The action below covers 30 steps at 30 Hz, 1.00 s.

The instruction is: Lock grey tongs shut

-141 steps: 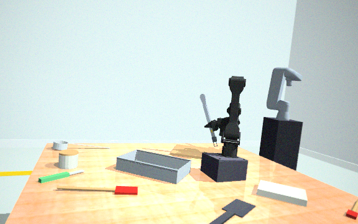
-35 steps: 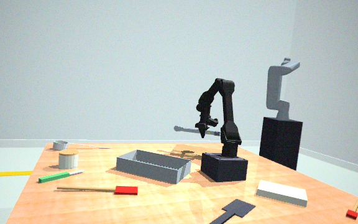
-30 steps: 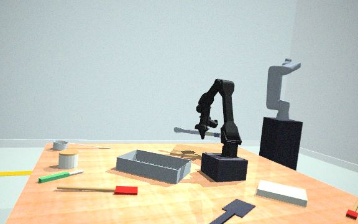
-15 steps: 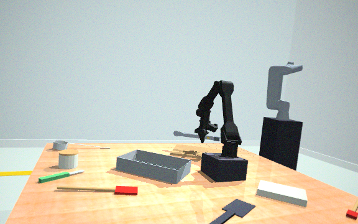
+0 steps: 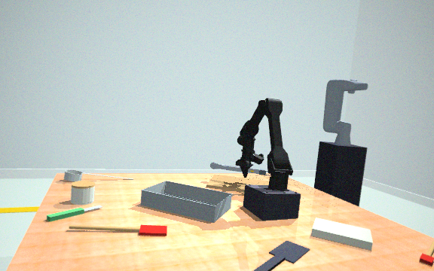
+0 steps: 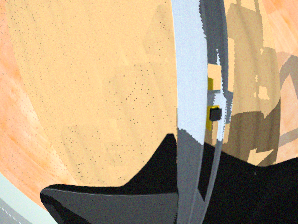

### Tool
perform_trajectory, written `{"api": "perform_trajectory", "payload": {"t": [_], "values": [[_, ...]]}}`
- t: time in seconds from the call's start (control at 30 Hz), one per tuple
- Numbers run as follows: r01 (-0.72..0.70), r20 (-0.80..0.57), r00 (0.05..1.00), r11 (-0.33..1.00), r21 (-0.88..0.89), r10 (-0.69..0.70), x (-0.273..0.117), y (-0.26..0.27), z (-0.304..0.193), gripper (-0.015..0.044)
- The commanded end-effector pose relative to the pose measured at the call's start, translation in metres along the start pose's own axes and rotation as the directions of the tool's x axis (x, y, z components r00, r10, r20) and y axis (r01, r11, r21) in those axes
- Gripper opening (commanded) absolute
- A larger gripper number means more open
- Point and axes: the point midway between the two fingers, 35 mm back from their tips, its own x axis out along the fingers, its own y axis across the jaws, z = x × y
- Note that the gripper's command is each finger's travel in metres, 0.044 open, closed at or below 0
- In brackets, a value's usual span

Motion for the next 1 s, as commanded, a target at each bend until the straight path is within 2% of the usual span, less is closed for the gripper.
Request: {"api": "perform_trajectory", "payload": {"t": [0.0,0.03,0.77,0.97], "values": [[-0.003,0.002,1.0,1.0,-0.003,0.003,0.0023,0.0004,0.0004,-0.015],[-0.003,0.002,1.0,1.0,-0.003,0.003,0.0023,0.0004,0.0004,-0.015],[0.0,0.0,1.0,1.0,0.0,0.0,0.001,-0.0002,0.0001,0.0427],[-0.001,0.001,1.0,1.0,-0.001,0.001,-0.0042,0.0038,0.0061,0.044]]}}
